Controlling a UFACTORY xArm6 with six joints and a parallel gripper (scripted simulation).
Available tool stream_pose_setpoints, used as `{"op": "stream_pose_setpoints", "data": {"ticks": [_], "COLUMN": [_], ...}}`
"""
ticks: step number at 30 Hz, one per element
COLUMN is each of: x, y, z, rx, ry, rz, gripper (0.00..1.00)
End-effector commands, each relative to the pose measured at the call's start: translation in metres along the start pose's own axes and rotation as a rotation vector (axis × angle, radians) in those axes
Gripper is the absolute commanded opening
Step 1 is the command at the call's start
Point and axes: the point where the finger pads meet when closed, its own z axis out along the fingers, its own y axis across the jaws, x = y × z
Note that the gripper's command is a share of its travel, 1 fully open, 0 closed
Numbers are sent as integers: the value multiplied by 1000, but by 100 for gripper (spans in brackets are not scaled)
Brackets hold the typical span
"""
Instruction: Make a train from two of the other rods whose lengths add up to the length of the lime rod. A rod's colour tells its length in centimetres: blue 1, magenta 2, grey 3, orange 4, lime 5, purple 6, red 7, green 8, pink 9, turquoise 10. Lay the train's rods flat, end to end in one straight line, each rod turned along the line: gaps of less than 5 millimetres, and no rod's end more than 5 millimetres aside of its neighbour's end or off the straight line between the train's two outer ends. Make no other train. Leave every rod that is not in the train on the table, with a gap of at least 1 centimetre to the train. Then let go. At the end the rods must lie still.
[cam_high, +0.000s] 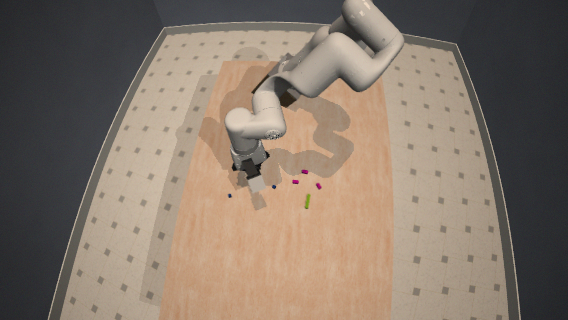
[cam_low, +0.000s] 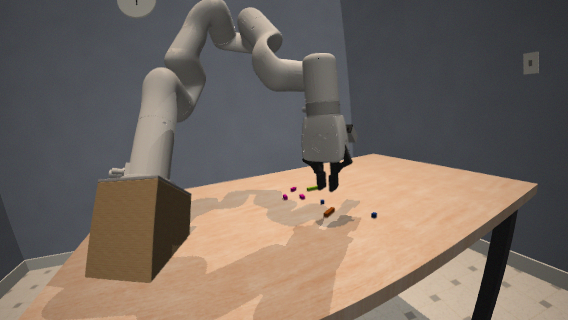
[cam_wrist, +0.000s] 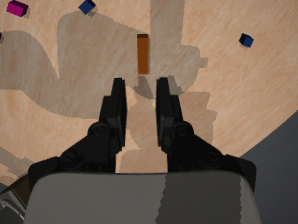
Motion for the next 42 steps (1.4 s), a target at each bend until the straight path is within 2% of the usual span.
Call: {"op": "stream_pose_setpoints", "data": {"ticks": [1,24,42], "x": [1,1,1], "y": [1,1,1], "z": [3,34,46], "rx": [-3,-3,-3], "ry": [2,2,2], "rz": [-1,-1,-1], "gripper": [24,24,24]}}
